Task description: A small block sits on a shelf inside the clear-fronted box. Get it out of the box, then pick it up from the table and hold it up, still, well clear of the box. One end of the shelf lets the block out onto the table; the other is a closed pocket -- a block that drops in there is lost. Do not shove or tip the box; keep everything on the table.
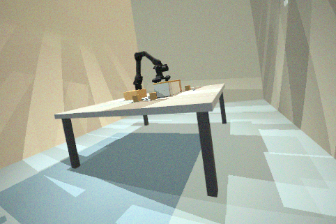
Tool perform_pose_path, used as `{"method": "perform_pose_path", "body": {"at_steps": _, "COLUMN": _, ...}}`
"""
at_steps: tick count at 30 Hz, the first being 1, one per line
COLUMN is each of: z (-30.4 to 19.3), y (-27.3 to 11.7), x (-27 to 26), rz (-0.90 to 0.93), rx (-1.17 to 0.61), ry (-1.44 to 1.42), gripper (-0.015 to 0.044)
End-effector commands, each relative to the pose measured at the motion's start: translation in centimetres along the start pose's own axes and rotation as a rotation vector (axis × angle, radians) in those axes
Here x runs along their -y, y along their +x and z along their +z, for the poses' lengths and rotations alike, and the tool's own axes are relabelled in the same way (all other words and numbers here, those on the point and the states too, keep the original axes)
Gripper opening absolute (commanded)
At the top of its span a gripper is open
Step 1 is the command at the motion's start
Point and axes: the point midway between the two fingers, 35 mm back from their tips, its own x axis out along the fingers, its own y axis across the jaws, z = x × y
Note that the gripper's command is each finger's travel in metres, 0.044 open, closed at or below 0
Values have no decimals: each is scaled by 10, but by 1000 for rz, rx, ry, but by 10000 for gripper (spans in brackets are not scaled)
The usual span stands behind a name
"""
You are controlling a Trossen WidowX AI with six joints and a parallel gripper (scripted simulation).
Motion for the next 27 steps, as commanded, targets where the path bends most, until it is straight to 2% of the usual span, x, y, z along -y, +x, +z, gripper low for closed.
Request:
{"method": "perform_pose_path", "body": {"at_steps": 1, "z": -5, "y": 2, "x": 1, "rz": -1, "rx": -5, "ry": 2, "gripper": 400}}
{"method": "perform_pose_path", "body": {"at_steps": 27, "z": -7, "y": 3, "x": 1, "rz": -1, "rx": -6, "ry": 2, "gripper": 400}}
